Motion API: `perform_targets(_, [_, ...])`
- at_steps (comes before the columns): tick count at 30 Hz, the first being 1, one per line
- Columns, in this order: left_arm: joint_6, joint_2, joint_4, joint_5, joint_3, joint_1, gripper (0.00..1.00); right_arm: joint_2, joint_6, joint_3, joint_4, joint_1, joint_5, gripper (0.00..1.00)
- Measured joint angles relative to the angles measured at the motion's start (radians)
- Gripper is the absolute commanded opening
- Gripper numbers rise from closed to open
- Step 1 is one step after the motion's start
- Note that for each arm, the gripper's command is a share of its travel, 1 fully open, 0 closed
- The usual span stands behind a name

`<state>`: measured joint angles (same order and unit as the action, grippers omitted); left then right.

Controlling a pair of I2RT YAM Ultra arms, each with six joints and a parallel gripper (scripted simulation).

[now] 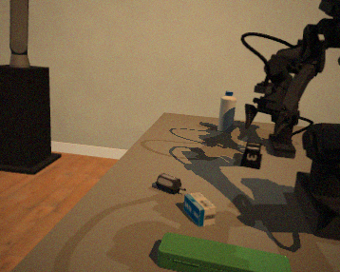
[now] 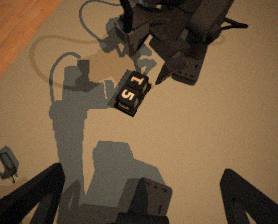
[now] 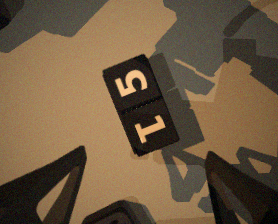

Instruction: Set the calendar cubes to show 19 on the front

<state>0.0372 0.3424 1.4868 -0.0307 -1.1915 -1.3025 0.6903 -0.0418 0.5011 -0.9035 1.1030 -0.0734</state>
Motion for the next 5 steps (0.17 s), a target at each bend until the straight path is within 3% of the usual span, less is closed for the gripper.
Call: perform_targets(5, [0.0,0.0,0.0,0.0,0.0,0.0,1.0,0.0,-0.002,0.0,0.0,0.0,-0.002,1.0])
